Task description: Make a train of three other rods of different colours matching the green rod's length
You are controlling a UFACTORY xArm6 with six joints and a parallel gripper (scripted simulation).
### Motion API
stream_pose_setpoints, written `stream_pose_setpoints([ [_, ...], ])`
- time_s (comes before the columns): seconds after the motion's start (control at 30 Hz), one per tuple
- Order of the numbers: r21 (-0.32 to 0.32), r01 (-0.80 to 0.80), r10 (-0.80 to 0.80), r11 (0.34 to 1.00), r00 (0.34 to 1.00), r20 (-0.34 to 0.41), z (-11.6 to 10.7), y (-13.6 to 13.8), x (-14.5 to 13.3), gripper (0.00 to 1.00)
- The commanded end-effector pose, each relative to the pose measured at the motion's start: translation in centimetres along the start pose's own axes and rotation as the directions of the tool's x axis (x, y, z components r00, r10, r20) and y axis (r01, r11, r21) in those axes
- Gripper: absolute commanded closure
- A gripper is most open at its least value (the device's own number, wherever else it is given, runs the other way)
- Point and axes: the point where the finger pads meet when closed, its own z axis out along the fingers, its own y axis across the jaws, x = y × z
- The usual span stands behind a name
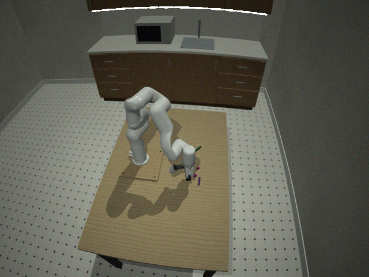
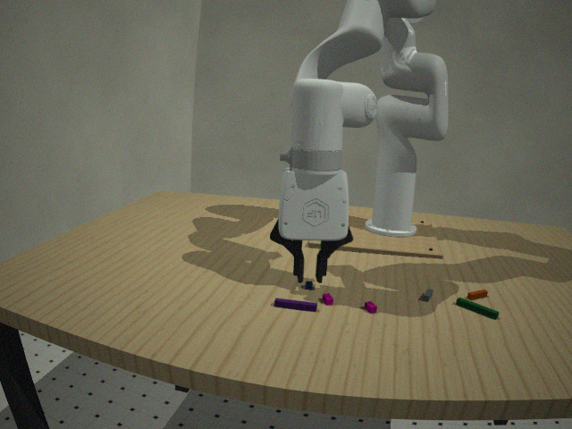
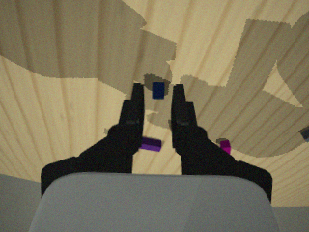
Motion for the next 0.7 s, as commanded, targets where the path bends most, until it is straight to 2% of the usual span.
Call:
stream_pose_setpoints([
  [0.0,0.002,0.0,0.0,1.0,1.0,0.003,-0.12,-0.08,-0.12,0.76],
  [0.67,0.002,0.0,0.0,1.0,1.0,0.003,0.41,-0.08,-0.12,0.76],
])
